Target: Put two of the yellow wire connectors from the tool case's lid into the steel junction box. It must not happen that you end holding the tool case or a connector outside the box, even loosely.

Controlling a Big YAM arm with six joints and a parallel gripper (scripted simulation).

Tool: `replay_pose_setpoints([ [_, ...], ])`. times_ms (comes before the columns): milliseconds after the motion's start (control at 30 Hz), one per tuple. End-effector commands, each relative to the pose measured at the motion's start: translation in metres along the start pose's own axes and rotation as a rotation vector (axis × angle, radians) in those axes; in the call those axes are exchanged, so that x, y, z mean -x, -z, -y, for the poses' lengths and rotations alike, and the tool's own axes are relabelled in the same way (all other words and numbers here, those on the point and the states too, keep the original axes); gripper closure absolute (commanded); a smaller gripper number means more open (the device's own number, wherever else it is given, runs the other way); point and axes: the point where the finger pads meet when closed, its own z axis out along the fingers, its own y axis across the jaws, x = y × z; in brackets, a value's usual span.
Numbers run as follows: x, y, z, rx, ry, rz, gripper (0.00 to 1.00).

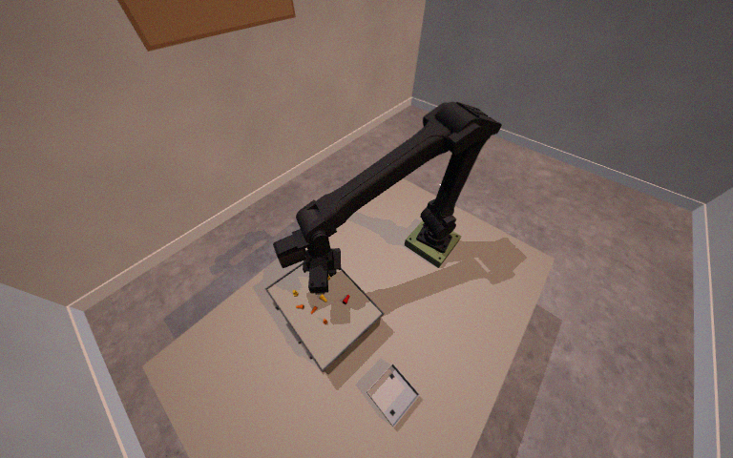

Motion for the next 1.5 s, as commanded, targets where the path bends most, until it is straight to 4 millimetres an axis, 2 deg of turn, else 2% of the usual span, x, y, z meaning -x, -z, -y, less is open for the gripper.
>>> replay_pose_setpoints([
  [0,0.005,-0.001,-0.003,-0.01,-0.005,0.006,0.72],
  [133,0.005,-0.004,-0.003,-0.005,-0.006,0.004,0.72],
  [433,0.005,-0.027,-0.003,0.005,-0.005,0.0,0.72],
  [767,0.005,-0.029,-0.004,0.009,-0.005,-0.002,0.72],
  [800,0.005,-0.029,-0.004,0.009,-0.006,-0.002,0.91],
  [1467,0.004,-0.03,-0.004,0.01,-0.006,-0.003,0.91],
])
